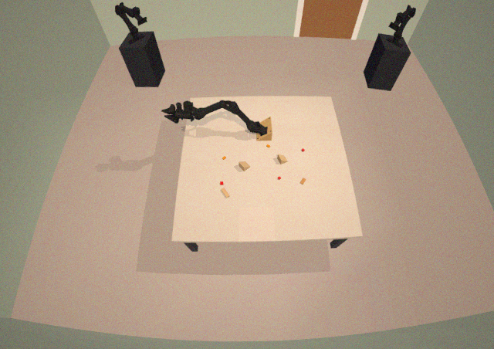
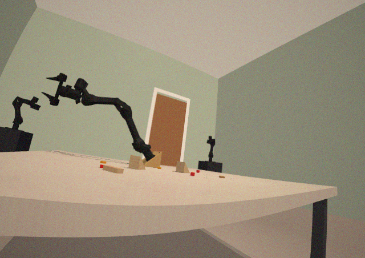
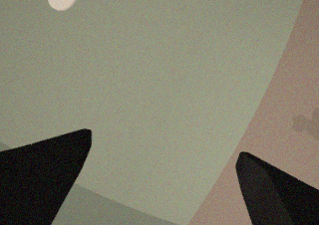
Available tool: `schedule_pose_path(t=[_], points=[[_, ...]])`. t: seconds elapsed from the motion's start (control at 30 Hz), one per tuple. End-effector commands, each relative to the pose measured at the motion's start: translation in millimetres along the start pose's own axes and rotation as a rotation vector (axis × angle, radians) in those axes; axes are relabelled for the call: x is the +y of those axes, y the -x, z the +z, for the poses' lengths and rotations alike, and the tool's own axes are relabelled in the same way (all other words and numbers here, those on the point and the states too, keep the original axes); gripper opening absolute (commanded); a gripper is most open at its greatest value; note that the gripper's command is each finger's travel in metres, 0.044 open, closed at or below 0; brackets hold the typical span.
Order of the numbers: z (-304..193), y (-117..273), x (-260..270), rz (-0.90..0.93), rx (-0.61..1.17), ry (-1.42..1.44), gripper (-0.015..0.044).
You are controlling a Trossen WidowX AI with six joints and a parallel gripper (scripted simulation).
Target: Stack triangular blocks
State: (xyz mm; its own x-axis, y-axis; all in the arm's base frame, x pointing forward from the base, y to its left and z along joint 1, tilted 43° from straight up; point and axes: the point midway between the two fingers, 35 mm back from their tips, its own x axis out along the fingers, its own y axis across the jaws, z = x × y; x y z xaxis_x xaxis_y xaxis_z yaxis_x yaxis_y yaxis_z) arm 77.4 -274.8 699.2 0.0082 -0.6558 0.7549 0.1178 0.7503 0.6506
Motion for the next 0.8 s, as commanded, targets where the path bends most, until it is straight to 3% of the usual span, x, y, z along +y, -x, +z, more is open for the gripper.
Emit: schedule_pose_path(t=[0.0,0.3,0.6,0.77], points=[[-2,0,-2,-0.008,0.005,-0.001,0.0426],[-118,37,-86,-0.359,0.289,-0.01,0.044],[-209,113,-123,-0.593,0.562,0.014,0.044],[-260,178,-140,-0.727,0.765,0.113,0.044]])
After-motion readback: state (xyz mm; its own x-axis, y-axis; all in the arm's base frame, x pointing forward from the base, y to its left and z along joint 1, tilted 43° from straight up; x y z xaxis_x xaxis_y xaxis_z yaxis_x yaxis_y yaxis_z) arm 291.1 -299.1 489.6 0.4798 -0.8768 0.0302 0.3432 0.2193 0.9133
